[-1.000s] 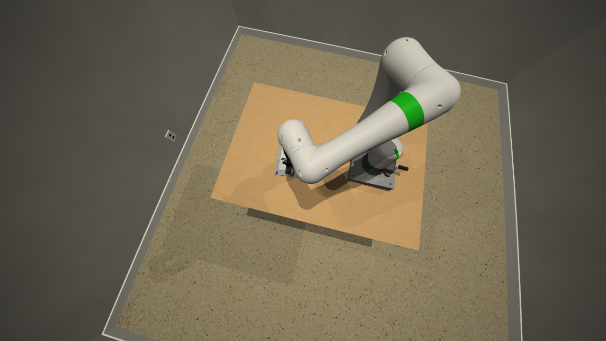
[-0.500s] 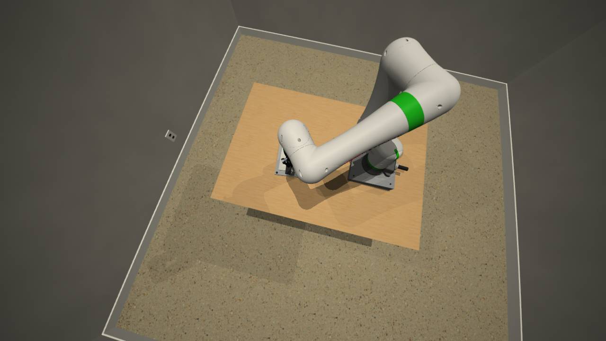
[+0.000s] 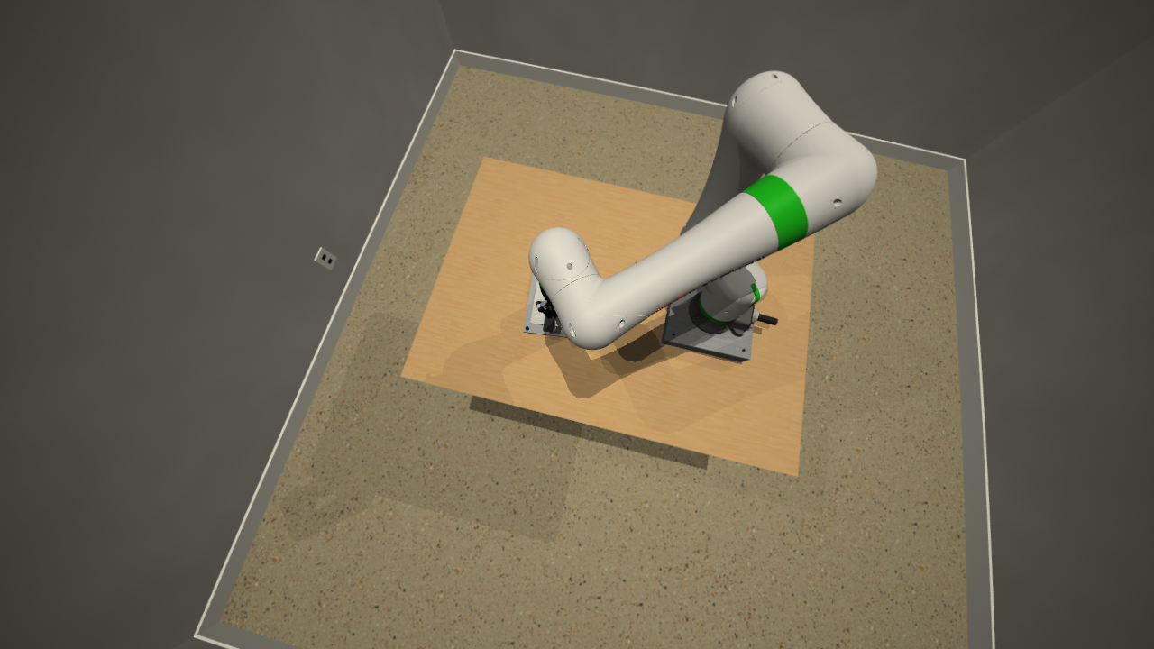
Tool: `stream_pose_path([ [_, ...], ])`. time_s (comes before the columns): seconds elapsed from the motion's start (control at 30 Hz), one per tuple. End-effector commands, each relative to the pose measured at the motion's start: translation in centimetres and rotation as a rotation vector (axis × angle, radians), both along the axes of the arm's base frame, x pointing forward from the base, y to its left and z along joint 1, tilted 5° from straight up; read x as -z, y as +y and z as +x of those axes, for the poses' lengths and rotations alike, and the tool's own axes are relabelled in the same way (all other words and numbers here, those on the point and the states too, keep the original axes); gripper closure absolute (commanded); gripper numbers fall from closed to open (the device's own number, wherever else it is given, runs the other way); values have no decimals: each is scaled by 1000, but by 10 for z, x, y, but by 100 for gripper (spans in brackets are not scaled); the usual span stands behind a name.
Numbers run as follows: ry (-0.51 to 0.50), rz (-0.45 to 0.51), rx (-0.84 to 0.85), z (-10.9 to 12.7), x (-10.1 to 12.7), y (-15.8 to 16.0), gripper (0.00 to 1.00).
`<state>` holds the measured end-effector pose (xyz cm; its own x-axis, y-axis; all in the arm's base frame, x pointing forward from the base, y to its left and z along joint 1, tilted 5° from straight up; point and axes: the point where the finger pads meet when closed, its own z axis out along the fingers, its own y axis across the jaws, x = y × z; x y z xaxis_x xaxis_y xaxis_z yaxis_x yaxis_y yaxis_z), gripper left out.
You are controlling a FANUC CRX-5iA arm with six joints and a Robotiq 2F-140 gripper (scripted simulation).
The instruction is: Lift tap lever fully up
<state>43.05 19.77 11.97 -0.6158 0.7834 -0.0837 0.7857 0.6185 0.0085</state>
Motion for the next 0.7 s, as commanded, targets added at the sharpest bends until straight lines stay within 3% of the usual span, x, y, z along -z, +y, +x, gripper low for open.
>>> stream_pose_path([
  [0.0, 0, 0, 0, 0, 0, 0, 100],
  [0.67, 0, 0, 0, 0, -3, 0, 100],
])
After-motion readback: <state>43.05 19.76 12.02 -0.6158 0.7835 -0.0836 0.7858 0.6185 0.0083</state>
